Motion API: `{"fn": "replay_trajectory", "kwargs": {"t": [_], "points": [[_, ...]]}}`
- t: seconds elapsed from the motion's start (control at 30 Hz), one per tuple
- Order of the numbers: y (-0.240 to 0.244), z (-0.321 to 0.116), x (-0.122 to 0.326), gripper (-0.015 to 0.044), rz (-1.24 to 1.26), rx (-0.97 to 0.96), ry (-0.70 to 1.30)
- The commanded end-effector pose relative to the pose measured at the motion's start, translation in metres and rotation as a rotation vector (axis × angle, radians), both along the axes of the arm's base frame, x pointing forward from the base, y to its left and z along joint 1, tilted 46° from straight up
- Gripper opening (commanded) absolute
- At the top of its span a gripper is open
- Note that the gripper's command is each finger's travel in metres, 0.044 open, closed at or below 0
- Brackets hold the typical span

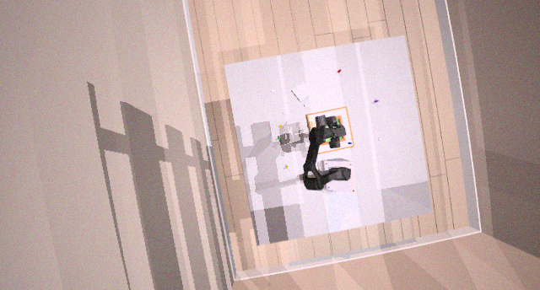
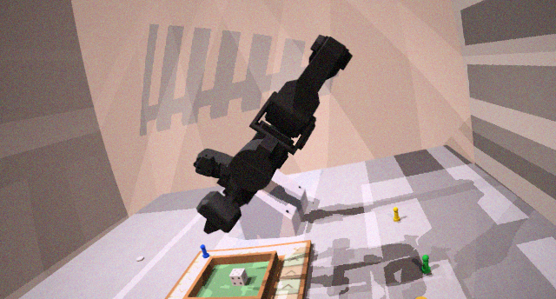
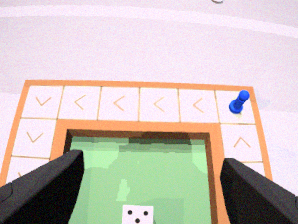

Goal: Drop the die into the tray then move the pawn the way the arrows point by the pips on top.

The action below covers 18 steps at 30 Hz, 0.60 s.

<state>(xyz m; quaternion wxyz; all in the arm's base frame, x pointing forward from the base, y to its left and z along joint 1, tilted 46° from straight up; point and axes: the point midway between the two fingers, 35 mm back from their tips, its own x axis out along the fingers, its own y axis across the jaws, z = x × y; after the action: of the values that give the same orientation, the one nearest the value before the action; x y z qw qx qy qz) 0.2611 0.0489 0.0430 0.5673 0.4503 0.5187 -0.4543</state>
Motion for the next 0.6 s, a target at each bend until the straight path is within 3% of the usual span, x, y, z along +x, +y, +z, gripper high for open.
{"fn": "replay_trajectory", "kwargs": {"t": [0.0,0.07,0.13,0.27,0.4,0.57], "points": [[-0.012,0.016,0.005,0.0394,0.0,0.001,-0.02],[-0.012,0.016,0.005,0.044,0.0,0.001,-0.02],[-0.01,0.009,0.004,0.044,0.012,0.051,0.014],[0.001,-0.021,-0.001,0.044,0.056,0.396,0.152],[0.007,-0.034,0.004,0.044,0.048,0.774,0.15],[0.007,-0.035,0.006,0.044,0.042,0.836,0.135]]}}
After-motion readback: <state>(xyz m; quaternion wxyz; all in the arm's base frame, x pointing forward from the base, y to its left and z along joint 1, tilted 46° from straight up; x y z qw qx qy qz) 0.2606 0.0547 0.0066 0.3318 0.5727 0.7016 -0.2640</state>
